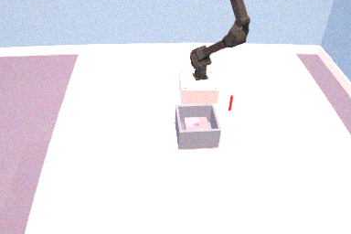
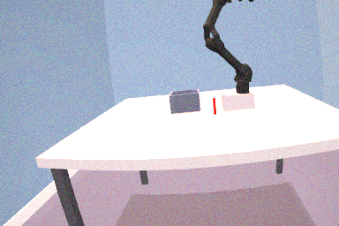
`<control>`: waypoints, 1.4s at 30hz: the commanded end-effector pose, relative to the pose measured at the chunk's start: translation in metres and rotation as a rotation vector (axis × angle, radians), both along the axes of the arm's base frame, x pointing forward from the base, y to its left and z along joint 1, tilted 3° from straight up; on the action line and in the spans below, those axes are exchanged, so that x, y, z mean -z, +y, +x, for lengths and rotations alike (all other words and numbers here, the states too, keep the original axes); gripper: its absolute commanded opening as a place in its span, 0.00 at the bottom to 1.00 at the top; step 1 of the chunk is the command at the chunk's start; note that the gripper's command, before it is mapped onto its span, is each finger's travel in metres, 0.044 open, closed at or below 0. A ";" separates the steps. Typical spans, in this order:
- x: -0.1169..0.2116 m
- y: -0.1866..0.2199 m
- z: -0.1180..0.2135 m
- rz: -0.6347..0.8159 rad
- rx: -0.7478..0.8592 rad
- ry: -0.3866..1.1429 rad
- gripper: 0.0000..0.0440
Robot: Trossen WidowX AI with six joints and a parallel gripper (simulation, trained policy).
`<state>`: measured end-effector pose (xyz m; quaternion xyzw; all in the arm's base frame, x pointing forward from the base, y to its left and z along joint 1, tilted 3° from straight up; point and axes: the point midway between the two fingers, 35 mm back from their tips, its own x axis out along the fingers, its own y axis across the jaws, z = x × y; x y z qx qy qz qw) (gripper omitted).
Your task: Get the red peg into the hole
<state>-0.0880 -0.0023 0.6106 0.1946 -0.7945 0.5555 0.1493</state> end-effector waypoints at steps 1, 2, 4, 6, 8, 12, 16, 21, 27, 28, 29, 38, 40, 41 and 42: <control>0.003 -0.002 -0.003 -0.004 -0.013 -0.015 0.95; 0.007 -0.006 -0.008 -0.010 -0.037 -0.036 0.98; 0.014 -0.013 -0.016 -0.028 -0.089 -0.078 1.00; 0.022 -0.021 -0.024 -0.044 -0.138 -0.122 1.00; 0.031 -0.030 -0.031 -0.059 -0.185 -0.169 1.00; 0.050 -0.049 -0.044 -0.085 -0.275 -0.268 1.00; 0.069 -0.071 -0.055 -0.106 -0.358 -0.373 1.00; 0.096 -0.099 -0.060 -0.123 -0.459 -0.508 1.00; 0.129 -0.135 -0.057 -0.128 -0.569 -0.678 1.00; 0.135 -0.141 -0.055 -0.127 -0.586 -0.707 1.00; 0.141 -0.147 -0.053 -0.125 -0.602 -0.737 1.00; 0.194 -0.198 -0.020 -0.087 -0.732 -1.007 1.00; 0.206 -0.207 -0.008 -0.072 -0.755 -1.068 1.00; 0.213 -0.212 -0.001 -0.064 -0.766 -1.098 1.00; 0.219 -0.216 0.005 -0.055 -0.776 -1.128 1.00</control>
